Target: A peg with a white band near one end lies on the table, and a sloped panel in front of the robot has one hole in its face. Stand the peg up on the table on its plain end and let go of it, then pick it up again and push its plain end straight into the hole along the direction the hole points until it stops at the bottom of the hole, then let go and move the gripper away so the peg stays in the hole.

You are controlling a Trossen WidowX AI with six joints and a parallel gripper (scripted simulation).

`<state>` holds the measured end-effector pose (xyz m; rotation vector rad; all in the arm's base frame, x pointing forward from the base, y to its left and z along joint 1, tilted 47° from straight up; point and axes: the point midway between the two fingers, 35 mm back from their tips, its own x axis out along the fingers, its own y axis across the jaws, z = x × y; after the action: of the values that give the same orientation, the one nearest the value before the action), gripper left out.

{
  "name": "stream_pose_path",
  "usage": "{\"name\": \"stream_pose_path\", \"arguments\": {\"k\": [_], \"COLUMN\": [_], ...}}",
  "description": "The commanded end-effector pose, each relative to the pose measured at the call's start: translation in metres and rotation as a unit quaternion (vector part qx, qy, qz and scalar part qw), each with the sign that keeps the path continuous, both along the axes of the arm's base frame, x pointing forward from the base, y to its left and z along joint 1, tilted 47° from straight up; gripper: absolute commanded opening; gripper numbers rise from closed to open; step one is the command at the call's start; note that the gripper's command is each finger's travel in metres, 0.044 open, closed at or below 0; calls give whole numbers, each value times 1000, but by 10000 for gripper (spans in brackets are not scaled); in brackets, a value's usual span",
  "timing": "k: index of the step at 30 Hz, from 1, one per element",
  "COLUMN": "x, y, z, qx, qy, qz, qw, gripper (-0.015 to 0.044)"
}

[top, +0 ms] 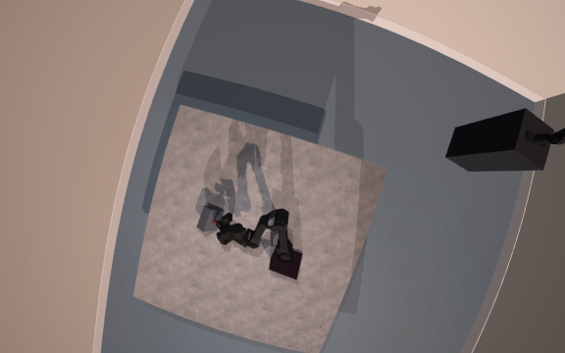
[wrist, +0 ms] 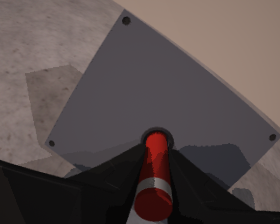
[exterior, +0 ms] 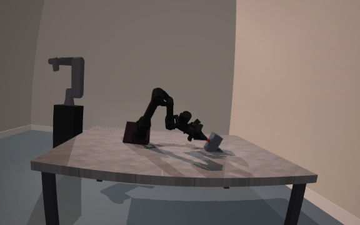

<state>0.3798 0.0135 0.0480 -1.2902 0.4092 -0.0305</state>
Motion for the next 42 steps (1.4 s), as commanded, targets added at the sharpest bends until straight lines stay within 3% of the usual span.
{"name": "stream_pose_path", "arguments": {"k": [1,8,25,42], "x": [0,0,-2,-17], "y": [0,0,1,9], "z": [0,0,1,9], "qx": [0,0,0,0], "qy": [0,0,0,2], "qz": [0,0,0,0], "qw": [1000,1000,1000,1000], "gripper": [0,0,440,440]}}
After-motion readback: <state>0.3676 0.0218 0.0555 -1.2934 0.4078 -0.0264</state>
